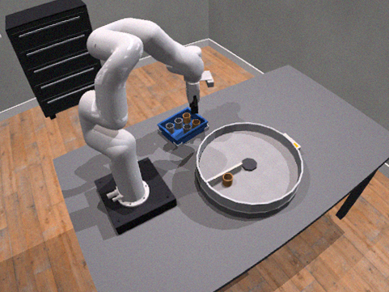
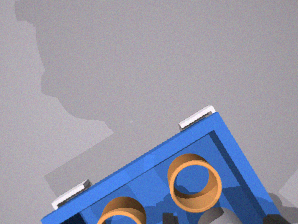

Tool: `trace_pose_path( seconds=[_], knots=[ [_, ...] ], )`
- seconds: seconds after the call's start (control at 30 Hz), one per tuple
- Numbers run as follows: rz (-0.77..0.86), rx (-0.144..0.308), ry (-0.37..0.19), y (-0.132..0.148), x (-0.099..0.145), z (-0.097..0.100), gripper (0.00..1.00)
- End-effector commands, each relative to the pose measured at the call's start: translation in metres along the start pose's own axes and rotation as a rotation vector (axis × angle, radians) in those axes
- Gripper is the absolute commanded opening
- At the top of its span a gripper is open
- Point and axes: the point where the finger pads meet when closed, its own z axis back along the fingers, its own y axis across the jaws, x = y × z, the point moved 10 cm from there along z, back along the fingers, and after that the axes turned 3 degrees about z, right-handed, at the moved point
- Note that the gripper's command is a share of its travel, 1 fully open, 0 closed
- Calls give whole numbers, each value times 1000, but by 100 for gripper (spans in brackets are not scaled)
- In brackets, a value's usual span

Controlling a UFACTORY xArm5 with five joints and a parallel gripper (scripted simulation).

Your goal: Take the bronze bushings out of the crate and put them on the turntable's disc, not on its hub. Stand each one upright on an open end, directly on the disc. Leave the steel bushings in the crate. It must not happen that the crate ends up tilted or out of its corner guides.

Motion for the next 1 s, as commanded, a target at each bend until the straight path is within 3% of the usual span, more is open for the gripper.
trace_pose_path(
  seconds=[0.0,0.2,0.47,0.97],
  knots=[
    [0,-2,2,-1,-1,-10,48],
    [0,-2,2,-1,-2,-37,48],
    [0,-2,2,-2,-3,-57,48],
    [0,-2,2,-2,-3,-61,48]
  ],
)
